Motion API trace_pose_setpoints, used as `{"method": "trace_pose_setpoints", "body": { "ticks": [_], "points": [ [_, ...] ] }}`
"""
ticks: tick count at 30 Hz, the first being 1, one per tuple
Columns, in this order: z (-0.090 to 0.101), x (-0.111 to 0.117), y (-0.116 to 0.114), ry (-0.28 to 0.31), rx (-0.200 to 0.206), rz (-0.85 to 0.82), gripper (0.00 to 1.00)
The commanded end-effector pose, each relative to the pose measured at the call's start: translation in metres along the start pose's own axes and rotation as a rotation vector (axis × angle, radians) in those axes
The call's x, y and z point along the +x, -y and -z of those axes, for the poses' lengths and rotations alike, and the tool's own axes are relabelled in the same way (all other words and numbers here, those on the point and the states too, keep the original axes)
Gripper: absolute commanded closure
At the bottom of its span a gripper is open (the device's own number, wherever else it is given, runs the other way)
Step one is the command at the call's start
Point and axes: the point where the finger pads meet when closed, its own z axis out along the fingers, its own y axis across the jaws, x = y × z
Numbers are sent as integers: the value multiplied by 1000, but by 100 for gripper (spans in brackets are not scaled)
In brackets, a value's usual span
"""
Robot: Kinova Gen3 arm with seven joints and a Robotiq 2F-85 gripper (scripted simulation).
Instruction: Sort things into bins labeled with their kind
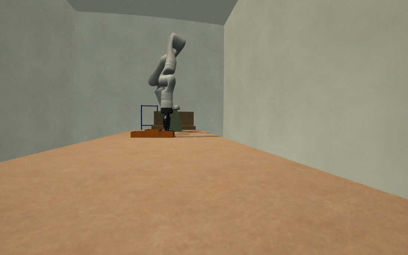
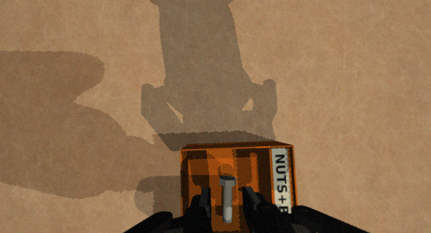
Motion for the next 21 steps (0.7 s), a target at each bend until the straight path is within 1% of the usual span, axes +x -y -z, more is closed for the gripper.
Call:
{"method": "trace_pose_setpoints", "body": {
  "ticks": [1, 8, 21],
  "points": [
    [1, 0, -1, -1, -1, 0, 70],
    [1, 0, -1, -1, -1, 0, 70],
    [18, 0, 0, -1, -1, 0, 70]
  ]
}}
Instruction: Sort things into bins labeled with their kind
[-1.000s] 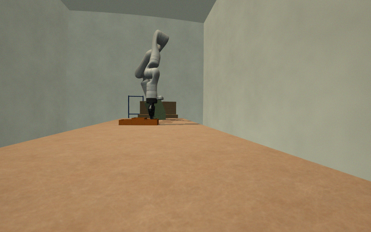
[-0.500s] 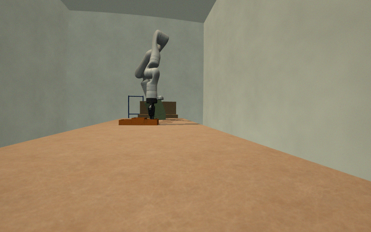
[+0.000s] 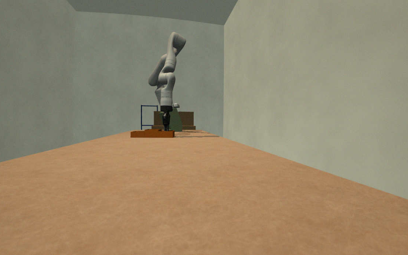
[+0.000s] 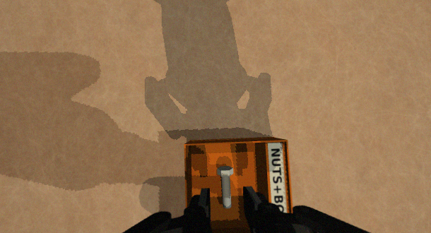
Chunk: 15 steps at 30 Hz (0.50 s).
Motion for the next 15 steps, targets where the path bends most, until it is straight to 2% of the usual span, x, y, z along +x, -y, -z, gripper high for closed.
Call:
{"method": "trace_pose_setpoints", "body": {
  "ticks": [1, 12, 15],
  "points": [
    [5, 3, -1, -4, -5, 3, 70],
    [18, 3, -1, -4, -5, 3, 70],
    [33, 3, -1, -4, -5, 3, 70]
  ]
}}
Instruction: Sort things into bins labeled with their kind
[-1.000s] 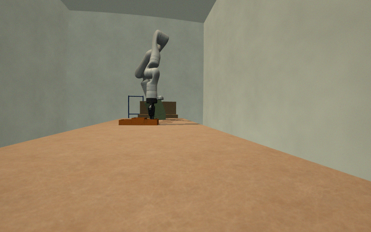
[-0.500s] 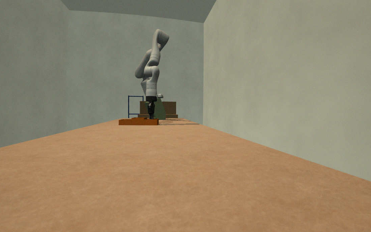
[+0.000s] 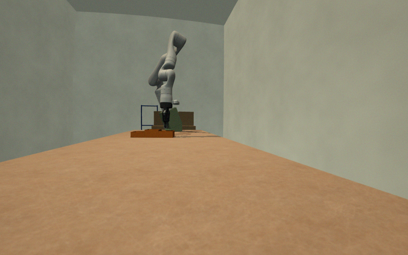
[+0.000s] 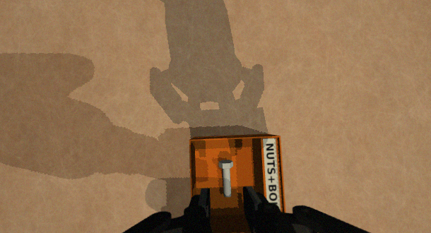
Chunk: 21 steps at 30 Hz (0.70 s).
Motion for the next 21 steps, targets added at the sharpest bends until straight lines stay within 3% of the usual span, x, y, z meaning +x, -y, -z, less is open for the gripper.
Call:
{"method": "trace_pose_setpoints", "body": {
  "ticks": [1, 15, 16, 21],
  "points": [
    [17, 5, -3, -7, -10, 5, 70],
    [19, 6, -3, -7, -10, 5, 70],
    [23, 6, -3, -7, -10, 5, 0],
    [35, 6, -2, -7, -10, 5, 0]
  ]
}}
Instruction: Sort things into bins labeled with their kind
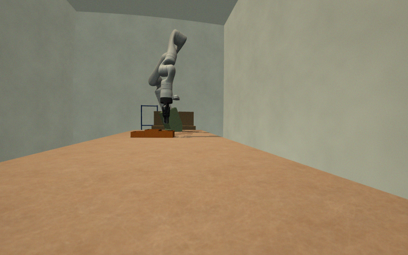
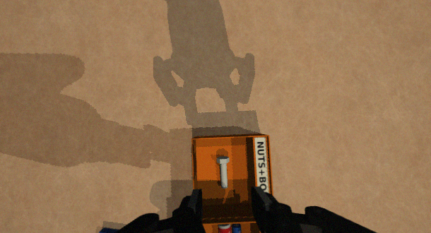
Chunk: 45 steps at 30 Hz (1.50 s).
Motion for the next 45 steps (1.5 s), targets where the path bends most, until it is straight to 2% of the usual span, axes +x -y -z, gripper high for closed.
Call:
{"method": "trace_pose_setpoints", "body": {
  "ticks": [1, 15, 17, 30, 45],
  "points": [
    [9, 5, -1, -7, -7, 6, 0],
    [65, 5, -1, -7, -7, 6, 0],
    [65, 5, -1, -7, -7, 6, 0],
    [117, 5, -1, -7, -7, 6, 0],
    [119, 5, -1, -7, -7, 6, 0]
  ]
}}
